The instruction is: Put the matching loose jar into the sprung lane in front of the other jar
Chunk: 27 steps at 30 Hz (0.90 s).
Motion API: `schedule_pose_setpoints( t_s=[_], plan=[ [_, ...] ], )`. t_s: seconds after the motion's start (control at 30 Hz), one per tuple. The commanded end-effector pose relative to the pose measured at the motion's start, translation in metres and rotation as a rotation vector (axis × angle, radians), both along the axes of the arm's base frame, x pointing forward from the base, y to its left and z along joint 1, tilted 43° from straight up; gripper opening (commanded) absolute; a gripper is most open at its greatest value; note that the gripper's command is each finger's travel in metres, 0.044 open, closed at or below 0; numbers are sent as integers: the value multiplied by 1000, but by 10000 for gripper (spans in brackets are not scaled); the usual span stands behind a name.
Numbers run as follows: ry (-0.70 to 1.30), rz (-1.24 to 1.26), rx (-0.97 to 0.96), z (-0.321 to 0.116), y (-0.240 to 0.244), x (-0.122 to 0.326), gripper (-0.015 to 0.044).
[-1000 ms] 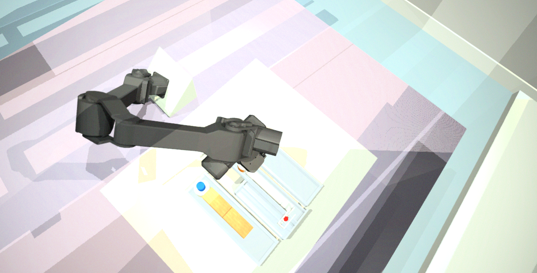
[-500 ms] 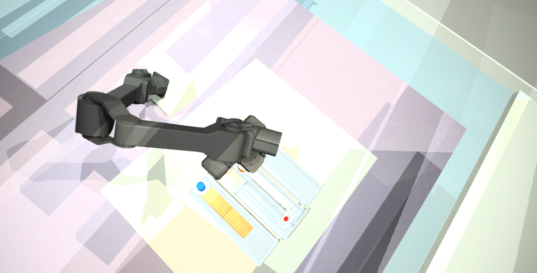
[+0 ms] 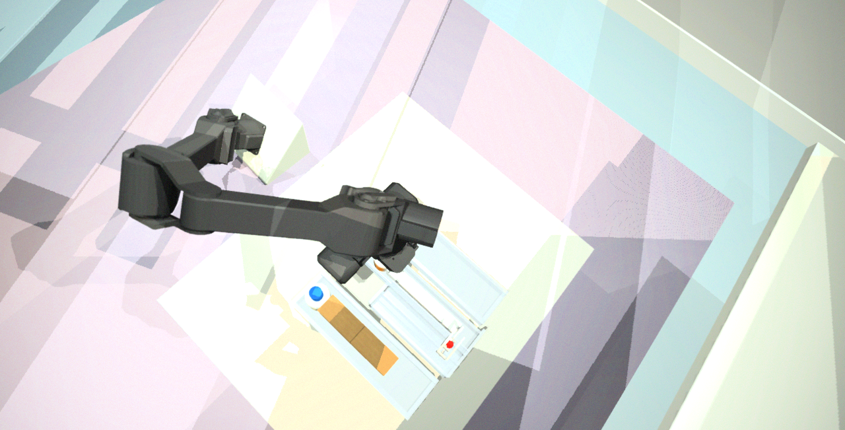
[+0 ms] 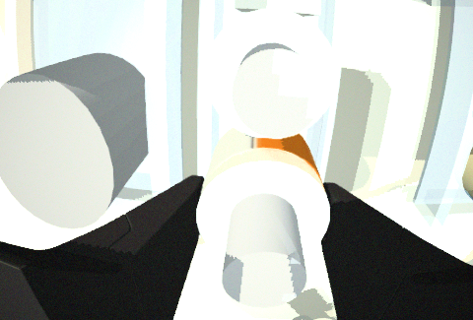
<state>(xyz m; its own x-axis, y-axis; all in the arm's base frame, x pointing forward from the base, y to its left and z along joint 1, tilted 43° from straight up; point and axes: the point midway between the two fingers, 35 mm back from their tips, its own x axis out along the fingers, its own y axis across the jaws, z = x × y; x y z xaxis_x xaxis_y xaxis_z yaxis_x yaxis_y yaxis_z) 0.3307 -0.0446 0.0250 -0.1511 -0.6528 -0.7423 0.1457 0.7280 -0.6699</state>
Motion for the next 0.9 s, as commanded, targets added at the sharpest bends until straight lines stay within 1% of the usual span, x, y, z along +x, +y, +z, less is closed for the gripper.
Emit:
schedule_pose_setpoints(
  t_s=[0.0,0.87],
  plan=[
    [-12,3,-10,0,-3,2,0],
    [-12,3,-10,-5,-7,0,0]
  ],
)
